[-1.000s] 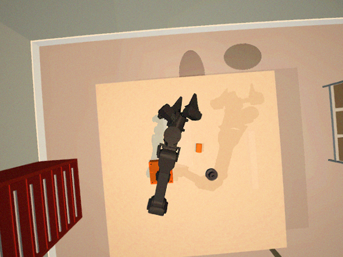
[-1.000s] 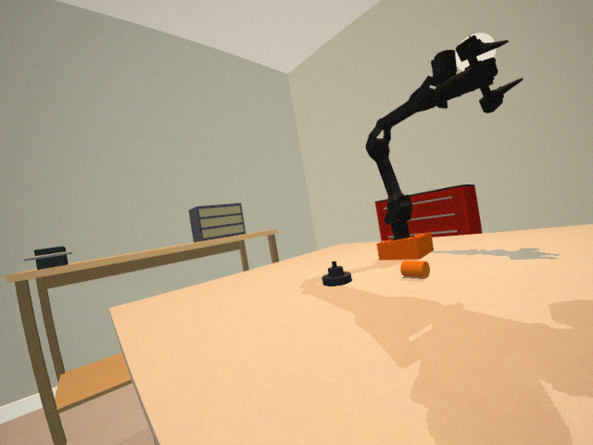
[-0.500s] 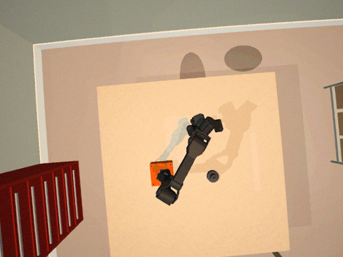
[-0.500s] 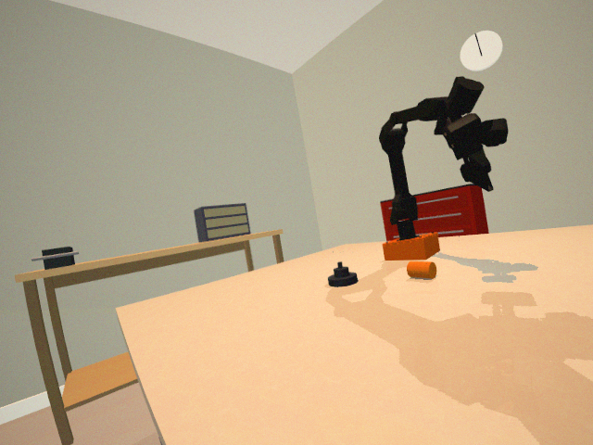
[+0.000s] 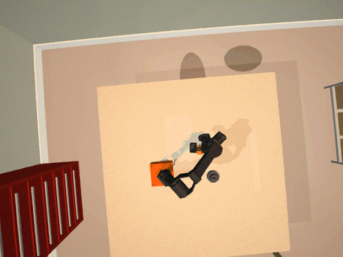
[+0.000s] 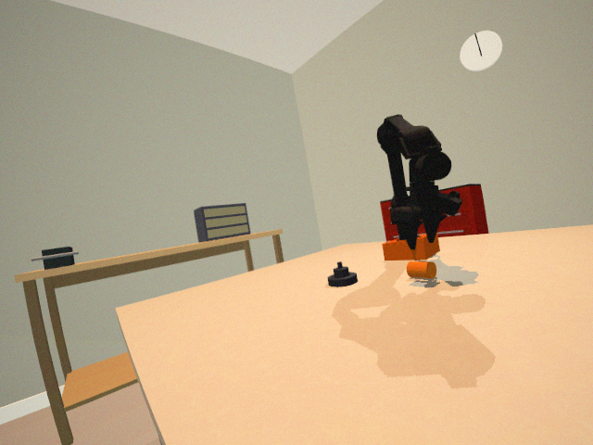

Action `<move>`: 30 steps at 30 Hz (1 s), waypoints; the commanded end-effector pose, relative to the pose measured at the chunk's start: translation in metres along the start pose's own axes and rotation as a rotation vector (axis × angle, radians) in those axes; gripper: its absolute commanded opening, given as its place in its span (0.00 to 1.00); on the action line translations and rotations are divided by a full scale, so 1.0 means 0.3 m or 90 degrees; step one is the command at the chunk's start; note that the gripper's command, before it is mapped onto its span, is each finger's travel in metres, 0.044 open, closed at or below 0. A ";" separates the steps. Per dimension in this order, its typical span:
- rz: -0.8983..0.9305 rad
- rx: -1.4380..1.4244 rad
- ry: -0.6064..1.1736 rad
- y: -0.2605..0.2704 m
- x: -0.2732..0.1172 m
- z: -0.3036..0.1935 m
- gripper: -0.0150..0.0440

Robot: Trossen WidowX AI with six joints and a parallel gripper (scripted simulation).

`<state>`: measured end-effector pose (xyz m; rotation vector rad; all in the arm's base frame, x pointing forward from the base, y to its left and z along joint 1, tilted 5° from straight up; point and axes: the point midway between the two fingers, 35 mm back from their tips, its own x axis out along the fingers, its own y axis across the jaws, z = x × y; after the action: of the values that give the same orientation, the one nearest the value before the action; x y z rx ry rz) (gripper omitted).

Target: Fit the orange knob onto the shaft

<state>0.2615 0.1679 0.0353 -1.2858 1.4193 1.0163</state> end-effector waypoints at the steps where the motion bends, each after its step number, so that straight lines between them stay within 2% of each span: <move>1: 0.009 0.004 0.010 0.011 0.047 -0.005 1.00; 30: 0.009 0.004 0.010 0.016 0.203 0.016 1.00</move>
<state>0.2599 0.1633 -0.0173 -1.2792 1.4283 1.0113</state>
